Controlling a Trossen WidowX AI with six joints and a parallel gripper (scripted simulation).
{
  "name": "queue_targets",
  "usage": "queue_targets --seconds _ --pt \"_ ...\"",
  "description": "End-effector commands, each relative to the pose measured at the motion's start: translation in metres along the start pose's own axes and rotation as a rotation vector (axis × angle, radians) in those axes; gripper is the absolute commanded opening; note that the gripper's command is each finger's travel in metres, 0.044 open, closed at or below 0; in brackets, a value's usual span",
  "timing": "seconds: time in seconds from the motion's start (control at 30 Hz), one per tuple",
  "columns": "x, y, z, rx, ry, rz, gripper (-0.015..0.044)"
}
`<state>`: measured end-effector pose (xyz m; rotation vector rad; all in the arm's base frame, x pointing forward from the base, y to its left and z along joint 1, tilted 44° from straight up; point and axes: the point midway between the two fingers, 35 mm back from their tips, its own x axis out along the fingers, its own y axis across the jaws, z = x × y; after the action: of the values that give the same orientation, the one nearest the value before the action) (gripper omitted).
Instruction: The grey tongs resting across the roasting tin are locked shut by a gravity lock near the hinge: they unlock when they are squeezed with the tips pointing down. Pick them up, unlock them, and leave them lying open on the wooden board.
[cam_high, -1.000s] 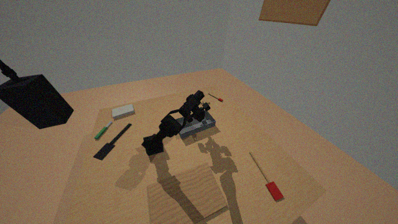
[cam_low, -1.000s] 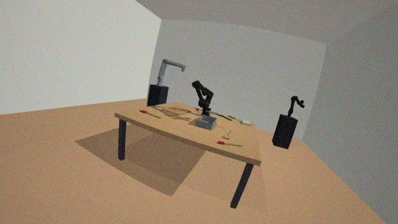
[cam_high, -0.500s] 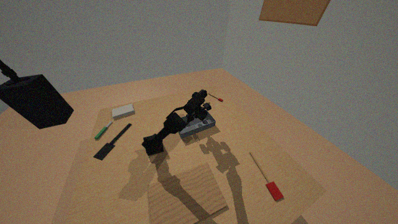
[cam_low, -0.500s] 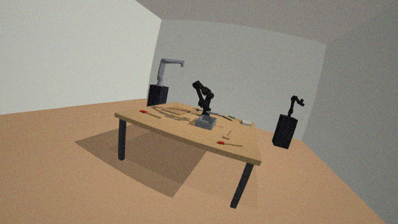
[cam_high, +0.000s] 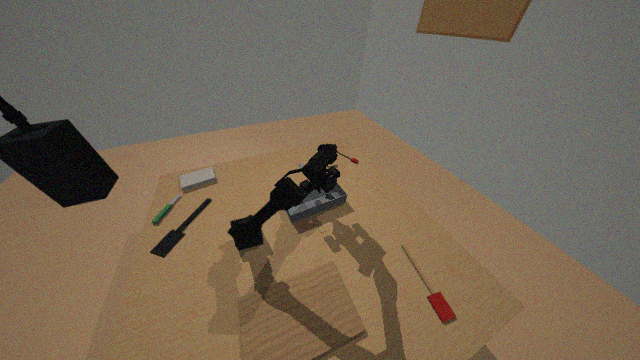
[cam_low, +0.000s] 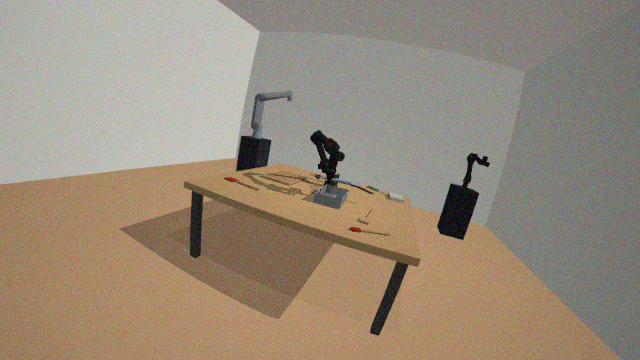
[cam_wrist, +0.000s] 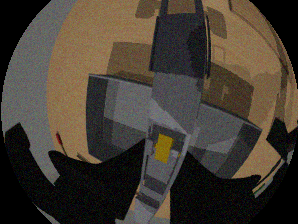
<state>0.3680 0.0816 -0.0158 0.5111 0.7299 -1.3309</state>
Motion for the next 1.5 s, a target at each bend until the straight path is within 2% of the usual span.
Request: queue_targets --seconds 0.0,0.5,1.03,1.47 --pt "-0.002 -0.002 -0.001 -0.015 0.012 -0.049 -0.0150" --pt "-0.006 -0.005 0.014 -0.069 0.013 -0.098 -0.0150" --pt "-0.035 -0.026 0.120 -0.353 0.043 -0.093 -0.0150" --pt "-0.057 -0.067 0.205 -0.602 0.045 -0.095 -0.0150"
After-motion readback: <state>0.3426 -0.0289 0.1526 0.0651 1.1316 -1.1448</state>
